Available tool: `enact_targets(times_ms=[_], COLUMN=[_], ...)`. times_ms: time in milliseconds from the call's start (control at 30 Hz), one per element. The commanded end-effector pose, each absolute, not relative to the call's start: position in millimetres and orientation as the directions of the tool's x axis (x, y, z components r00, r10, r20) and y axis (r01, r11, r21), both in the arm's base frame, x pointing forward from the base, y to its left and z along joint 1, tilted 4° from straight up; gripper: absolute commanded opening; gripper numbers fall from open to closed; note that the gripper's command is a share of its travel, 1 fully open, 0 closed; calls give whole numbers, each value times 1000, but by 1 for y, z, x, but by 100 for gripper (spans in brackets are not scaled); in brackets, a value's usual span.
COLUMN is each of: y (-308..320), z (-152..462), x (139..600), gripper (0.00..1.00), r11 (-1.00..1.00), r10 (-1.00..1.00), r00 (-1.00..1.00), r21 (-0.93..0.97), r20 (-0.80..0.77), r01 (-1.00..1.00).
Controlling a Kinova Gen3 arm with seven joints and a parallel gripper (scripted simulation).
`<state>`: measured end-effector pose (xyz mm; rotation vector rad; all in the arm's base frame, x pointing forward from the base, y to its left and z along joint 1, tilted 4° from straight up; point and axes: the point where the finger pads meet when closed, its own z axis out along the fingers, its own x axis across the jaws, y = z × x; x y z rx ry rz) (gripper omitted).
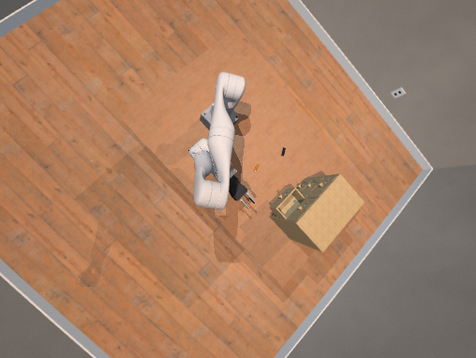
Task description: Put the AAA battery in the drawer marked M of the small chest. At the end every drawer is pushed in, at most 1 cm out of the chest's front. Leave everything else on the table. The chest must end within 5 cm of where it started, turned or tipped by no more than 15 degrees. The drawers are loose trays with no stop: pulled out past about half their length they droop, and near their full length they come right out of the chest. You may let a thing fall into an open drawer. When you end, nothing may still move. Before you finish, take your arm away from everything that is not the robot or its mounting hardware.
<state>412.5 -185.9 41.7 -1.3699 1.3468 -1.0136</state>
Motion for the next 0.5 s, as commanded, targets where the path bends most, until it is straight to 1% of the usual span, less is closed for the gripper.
enact_targets(times_ms=[0, 467], y=[-195, -224], z=[45, 46], x=[412, 408], gripper=[67, 67], r11=[27, 27], r10=[-998, -998], r00=[54, 54], r21=[-975, -975], r20=[-40, -40], r01=[-221, -221])
